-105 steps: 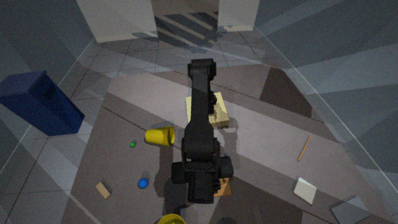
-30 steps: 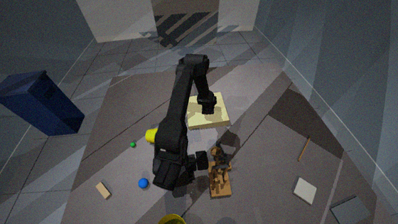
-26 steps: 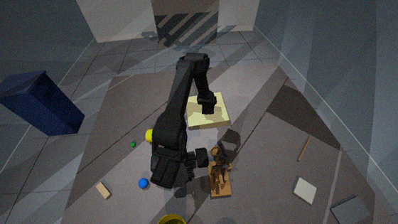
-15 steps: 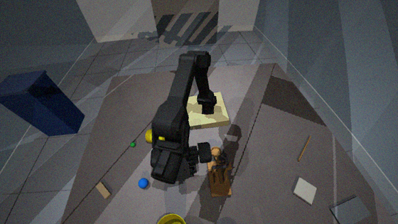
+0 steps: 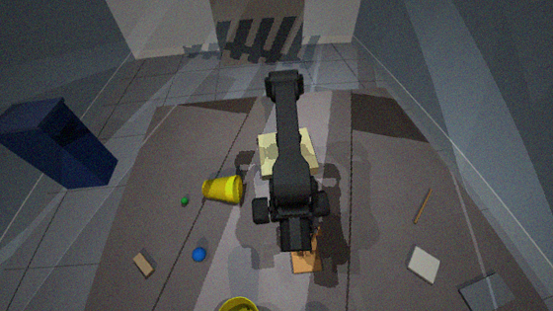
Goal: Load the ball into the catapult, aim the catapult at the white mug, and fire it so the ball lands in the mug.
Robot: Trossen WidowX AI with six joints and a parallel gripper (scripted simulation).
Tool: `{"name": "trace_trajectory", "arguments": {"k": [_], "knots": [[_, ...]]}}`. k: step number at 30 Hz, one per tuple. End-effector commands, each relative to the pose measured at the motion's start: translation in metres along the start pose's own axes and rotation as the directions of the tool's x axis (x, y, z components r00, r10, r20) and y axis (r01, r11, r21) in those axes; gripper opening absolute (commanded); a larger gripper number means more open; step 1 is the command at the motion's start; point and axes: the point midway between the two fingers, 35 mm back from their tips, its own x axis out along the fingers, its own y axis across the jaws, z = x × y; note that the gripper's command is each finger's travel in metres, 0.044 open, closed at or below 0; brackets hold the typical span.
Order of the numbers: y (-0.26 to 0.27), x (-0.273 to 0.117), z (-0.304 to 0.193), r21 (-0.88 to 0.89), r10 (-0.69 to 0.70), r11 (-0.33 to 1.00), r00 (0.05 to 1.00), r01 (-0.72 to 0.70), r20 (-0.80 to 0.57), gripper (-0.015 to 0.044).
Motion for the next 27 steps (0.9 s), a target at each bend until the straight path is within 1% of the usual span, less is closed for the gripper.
{"name": "trace_trajectory", "arguments": {"k": [1,7,27], "knots": [[0.017,0.008,-0.01,0.011,-0.003,1.0,0.999,0.004,-0.052,0.0],[0.04,0.018,-0.026,0.02,-0.022,0.999,0.993,0.025,-0.12,0.0],[0.04,0.047,-0.019,0.021,-0.023,0.999,0.992,0.026,-0.122,0.0]]}}
